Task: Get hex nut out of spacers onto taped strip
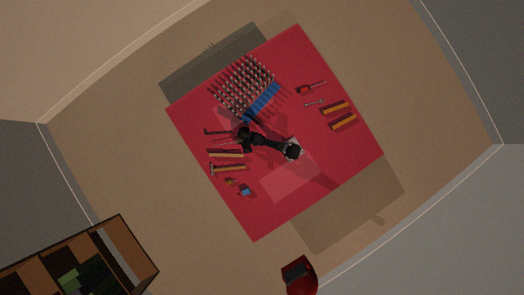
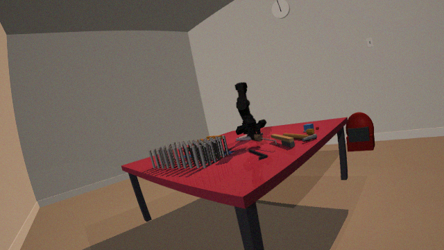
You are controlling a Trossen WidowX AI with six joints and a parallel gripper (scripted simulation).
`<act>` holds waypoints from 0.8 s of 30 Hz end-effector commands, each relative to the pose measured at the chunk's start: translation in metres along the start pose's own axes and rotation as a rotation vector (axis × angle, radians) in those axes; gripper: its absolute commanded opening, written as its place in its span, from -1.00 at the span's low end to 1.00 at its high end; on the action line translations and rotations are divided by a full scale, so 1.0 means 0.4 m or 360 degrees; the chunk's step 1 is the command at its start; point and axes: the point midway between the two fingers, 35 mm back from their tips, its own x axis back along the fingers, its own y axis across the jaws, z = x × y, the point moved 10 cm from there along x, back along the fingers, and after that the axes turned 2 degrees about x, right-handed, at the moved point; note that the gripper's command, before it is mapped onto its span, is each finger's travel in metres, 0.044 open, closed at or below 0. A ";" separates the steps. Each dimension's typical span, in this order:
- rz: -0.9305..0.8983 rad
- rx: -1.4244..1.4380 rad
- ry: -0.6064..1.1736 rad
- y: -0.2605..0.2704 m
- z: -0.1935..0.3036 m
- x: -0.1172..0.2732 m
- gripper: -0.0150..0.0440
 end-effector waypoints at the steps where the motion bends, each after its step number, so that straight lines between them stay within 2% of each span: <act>1: -0.0026 0.0018 0.0051 0.008 0.056 0.064 -0.49; 17: -0.0025 0.0017 0.0052 -0.009 0.162 0.285 -0.49; 24: -0.0025 0.0016 0.0052 -0.010 0.165 0.295 -0.49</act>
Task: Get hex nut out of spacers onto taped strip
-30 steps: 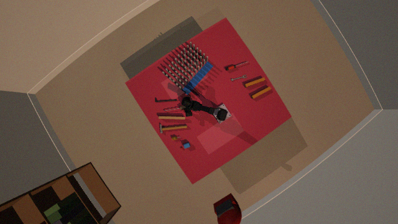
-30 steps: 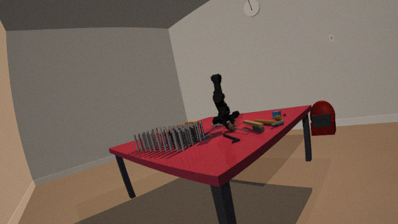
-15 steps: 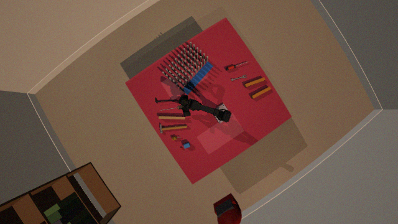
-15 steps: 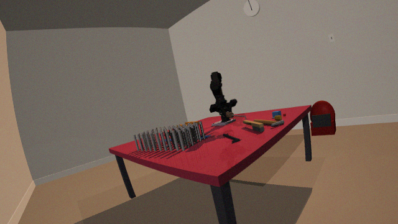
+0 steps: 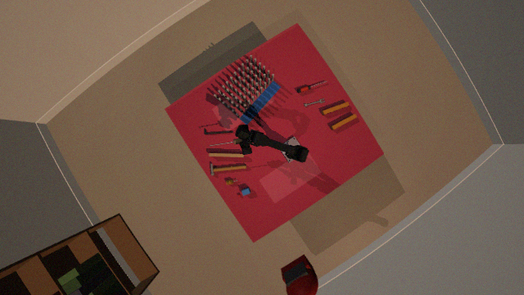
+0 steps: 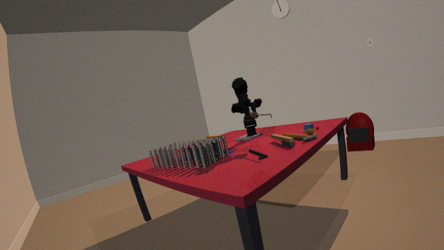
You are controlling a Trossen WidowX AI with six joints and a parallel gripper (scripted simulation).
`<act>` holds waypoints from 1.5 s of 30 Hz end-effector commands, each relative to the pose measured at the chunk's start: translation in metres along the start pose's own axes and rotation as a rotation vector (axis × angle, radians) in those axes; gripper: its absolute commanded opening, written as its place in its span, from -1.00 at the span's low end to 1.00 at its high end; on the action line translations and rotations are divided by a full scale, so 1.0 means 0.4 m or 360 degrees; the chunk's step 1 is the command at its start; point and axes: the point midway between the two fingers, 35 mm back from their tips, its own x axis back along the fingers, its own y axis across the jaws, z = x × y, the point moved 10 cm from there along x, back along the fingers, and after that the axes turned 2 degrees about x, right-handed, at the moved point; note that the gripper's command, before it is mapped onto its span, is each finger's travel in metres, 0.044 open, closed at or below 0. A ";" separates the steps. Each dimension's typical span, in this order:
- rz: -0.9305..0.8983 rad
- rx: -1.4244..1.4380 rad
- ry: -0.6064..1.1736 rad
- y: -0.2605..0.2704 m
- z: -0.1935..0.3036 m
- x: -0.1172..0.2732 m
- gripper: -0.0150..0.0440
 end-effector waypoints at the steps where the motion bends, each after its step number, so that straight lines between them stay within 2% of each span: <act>1: -0.0011 0.0008 0.0023 0.000 0.009 0.017 -0.49; 13: -0.0058 -0.0021 0.0025 0.026 -0.012 0.034 -0.49; 29: -0.0260 -0.0273 0.0004 0.146 -0.141 0.130 -0.49; 45: -0.0443 -0.0562 -0.0018 0.213 -0.284 0.233 -0.49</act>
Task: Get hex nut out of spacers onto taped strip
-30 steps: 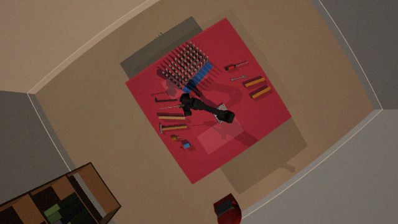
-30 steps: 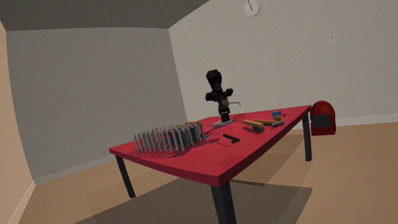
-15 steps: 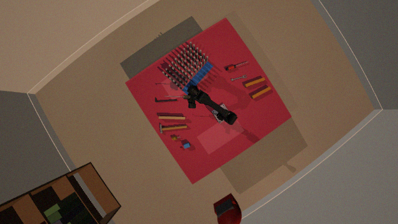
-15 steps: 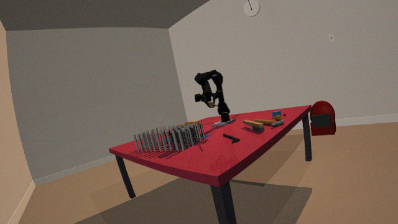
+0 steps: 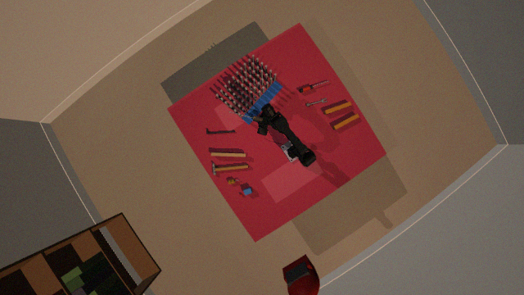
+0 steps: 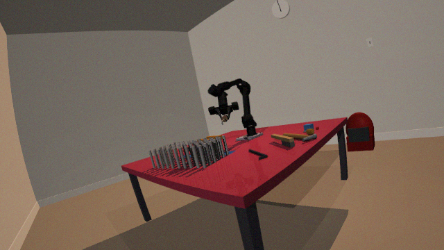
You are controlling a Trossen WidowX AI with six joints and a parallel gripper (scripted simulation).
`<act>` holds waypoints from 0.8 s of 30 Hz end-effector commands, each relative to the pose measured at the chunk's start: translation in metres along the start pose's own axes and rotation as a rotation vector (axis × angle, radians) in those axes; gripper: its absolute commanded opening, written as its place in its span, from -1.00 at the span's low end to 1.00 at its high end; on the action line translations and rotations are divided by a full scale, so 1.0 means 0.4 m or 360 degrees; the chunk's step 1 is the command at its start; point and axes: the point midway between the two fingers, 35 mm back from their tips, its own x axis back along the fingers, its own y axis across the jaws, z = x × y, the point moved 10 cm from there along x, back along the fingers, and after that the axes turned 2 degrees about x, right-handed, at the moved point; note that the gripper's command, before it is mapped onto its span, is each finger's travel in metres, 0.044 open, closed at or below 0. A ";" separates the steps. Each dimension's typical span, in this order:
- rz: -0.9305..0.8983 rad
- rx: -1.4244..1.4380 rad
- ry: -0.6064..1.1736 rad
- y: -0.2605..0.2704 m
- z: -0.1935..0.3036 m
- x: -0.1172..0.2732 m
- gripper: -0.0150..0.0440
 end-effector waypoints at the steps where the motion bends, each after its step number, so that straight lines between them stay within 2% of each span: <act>1: -0.0045 -0.0065 0.0012 0.024 -0.032 0.028 -0.49; 24: -0.0299 -0.0441 -0.0019 0.115 -0.212 0.147 -0.49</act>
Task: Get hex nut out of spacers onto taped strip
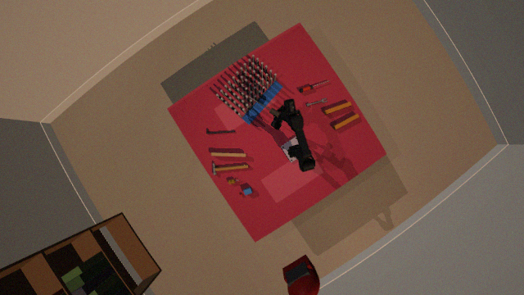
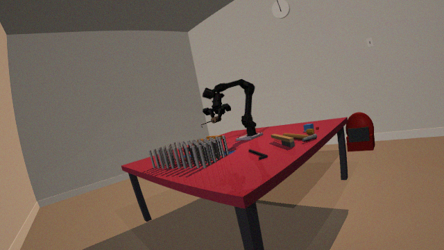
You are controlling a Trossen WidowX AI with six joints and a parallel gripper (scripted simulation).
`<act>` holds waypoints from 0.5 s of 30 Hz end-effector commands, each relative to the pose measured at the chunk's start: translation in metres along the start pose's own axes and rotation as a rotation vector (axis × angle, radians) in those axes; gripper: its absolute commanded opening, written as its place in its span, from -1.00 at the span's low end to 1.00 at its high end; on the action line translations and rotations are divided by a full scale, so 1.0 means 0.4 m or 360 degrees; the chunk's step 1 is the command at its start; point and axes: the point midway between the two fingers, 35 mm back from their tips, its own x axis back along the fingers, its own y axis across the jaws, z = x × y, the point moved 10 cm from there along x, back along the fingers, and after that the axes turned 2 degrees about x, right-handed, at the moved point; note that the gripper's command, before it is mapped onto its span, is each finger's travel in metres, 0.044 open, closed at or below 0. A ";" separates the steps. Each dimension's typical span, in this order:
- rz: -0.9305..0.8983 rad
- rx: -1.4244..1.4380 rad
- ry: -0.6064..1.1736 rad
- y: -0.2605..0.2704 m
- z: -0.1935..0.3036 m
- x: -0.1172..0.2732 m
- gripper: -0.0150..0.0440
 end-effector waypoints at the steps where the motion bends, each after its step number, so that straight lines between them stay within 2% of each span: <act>1: -0.0043 -0.0067 0.0015 0.016 -0.029 0.024 -0.49; 10: -0.0124 -0.0225 0.0014 0.047 -0.082 0.058 -0.49; 15: -0.0124 -0.0225 0.0014 0.055 -0.093 0.030 -0.49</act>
